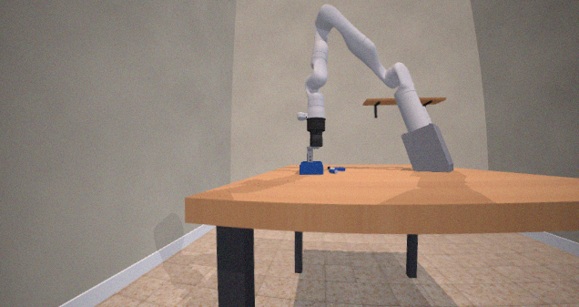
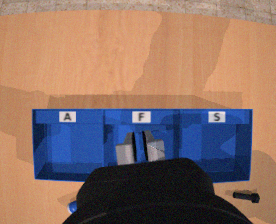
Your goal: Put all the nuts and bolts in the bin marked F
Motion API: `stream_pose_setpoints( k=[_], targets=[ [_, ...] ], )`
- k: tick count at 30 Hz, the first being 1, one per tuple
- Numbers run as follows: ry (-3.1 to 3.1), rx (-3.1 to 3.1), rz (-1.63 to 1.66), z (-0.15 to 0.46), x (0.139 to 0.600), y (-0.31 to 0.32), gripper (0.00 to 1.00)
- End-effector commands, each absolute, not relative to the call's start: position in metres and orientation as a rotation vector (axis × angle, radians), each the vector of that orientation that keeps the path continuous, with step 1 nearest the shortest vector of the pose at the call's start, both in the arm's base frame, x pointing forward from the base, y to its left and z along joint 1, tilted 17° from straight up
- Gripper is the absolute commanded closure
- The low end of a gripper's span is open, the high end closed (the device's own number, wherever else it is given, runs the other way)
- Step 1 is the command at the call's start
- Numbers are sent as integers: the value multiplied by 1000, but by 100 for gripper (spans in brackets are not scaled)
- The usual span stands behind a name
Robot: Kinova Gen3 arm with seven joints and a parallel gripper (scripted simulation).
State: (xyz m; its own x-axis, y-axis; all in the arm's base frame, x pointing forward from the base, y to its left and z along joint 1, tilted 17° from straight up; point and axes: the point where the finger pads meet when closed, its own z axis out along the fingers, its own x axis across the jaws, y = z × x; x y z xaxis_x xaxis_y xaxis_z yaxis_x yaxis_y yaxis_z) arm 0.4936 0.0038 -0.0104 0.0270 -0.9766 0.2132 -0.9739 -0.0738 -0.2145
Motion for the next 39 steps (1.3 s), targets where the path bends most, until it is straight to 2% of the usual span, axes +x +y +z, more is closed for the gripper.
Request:
stream_pose_setpoints(
  k=[1,39],
  targets=[
    [2142,-2251,-475,-21,492,-1,69],
    [2142,-2251,-475,-30,494,-3,69]
  ],
)
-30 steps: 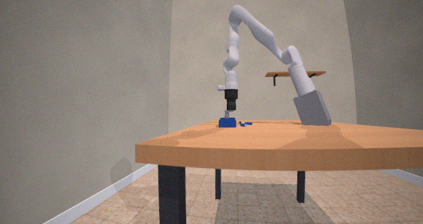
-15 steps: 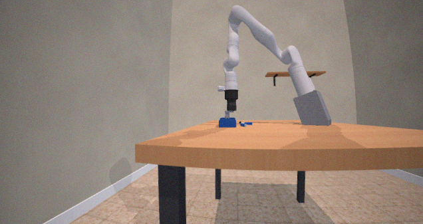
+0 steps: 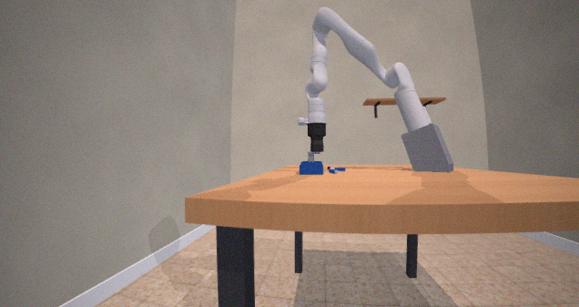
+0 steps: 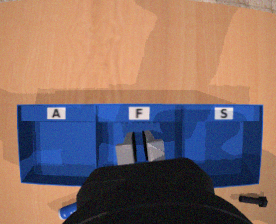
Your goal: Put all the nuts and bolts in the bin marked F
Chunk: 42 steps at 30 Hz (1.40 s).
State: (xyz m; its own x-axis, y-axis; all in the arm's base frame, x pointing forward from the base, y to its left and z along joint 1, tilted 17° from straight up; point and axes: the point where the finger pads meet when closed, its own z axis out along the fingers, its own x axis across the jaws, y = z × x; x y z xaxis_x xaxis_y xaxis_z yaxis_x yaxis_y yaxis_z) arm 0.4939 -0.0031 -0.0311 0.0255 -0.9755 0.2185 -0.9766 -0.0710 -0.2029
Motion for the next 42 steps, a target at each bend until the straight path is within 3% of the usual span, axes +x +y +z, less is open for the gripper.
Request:
stream_pose_setpoints(
  k=[1,42],
  targets=[
    [-2139,2248,475,-30,494,-3,69],
    [-2139,2248,474,4,487,5,69]
  ],
)
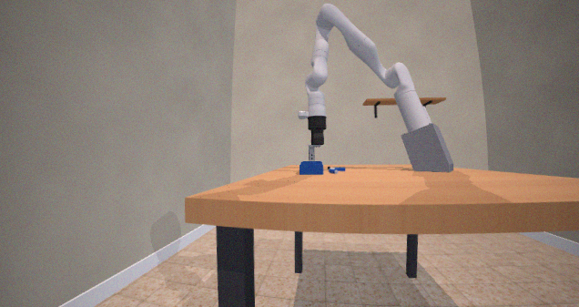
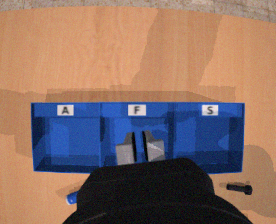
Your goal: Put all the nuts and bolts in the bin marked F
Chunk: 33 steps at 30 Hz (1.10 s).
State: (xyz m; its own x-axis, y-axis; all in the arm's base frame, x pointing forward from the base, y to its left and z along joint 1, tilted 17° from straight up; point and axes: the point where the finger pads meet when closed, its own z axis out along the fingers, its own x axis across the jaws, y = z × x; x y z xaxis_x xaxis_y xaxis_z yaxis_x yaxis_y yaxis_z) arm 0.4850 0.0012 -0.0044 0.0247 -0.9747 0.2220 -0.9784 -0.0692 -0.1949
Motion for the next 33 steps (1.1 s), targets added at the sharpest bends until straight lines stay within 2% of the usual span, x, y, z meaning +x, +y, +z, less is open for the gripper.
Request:
stream_pose_setpoints(
  k=[1,15,33],
  targets=[
    [-2139,2248,474,8,486,6,69],
    [-2139,2248,474,19,484,13,69],
    [-2139,2248,474,3,491,90,69]
  ],
)
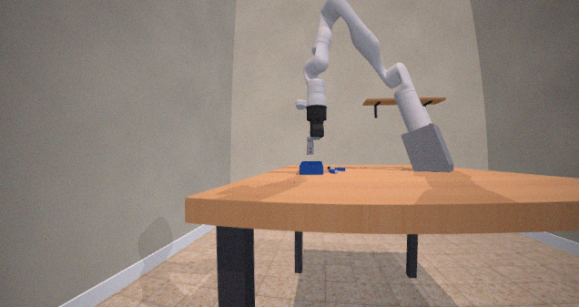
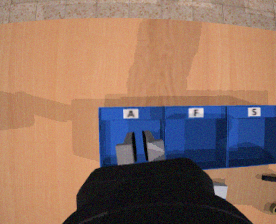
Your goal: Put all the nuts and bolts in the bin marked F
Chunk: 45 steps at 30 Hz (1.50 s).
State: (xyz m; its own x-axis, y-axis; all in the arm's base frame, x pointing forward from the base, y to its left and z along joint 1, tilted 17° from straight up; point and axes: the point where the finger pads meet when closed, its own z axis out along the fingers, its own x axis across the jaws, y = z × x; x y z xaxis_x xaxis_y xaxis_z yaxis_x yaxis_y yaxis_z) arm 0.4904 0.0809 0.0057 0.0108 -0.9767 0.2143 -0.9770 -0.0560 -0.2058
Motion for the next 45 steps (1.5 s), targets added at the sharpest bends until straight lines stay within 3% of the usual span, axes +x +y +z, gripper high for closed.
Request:
stream_pose_setpoints(
  k=[1,27,45],
  targets=[
    [-2139,2248,474,3,491,90,69],
    [-2139,2248,474,-47,502,80,69],
    [-2139,2248,474,-47,502,80,69]
  ],
)
